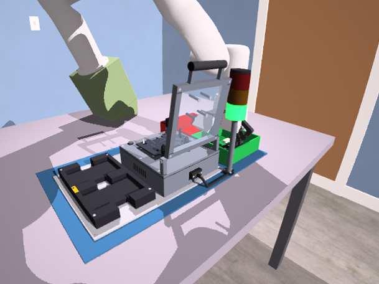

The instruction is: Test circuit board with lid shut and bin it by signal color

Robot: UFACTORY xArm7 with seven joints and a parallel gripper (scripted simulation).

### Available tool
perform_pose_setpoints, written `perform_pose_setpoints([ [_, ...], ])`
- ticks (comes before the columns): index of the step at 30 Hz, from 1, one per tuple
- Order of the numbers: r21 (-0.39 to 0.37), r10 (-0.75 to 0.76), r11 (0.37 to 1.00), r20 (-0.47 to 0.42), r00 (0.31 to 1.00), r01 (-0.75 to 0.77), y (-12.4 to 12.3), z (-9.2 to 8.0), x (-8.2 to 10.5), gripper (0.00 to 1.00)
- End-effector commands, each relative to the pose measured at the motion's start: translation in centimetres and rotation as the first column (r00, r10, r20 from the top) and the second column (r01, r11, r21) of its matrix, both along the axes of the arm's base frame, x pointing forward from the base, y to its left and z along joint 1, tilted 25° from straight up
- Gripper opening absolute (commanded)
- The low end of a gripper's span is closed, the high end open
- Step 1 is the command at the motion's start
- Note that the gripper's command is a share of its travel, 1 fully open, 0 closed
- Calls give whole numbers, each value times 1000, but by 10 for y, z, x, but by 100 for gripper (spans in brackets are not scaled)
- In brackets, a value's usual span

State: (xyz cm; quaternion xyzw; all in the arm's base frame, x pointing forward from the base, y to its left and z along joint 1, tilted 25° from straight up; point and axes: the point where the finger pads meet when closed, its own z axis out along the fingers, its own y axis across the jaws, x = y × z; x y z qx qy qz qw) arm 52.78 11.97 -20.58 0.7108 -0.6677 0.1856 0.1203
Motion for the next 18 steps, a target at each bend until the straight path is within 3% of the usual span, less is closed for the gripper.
perform_pose_setpoints([
  [1, 3, 2, 1000, 3, 1000, -2, 2, 2, 2, 100],
  [7, 3, 2, 1000, 3, 1000, -2, 6, 10, 0, 100],
  [13, 3, 2, 1000, 3, 1000, -2, 18, 36, -3, 100],
  [15, 3, 2, 1000, 3, 1000, -2, 18, 36, -3, 100],
  [18, 3, 2, 1000, 3, 1000, -2, 27, 55, -5, 100],
])
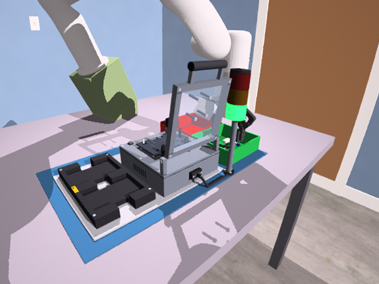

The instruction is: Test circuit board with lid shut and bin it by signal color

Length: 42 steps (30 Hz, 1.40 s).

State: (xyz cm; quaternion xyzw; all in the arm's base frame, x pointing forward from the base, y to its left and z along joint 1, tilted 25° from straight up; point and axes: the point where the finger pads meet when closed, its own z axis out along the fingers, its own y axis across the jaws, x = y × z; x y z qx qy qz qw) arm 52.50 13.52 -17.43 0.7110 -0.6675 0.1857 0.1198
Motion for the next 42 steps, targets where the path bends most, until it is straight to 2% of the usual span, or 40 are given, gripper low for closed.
perform_pose_setpoints([
  [1, 2, 1, 1000, 3, 1000, -1, 14, 30, -3, 100],
  [7, 2, 1, 1000, 3, 1000, -1, 32, 67, -7, 100],
  [12, 2, 1, 1000, 3, 1000, -1, 41, 89, -10, 100],
  [19, 2, 1, 1000, 3, 1000, -1, 45, 96, -11, 100],
  [42, 2, 1, 1000, 3, 1000, -1, 45, 96, -11, 100],
])
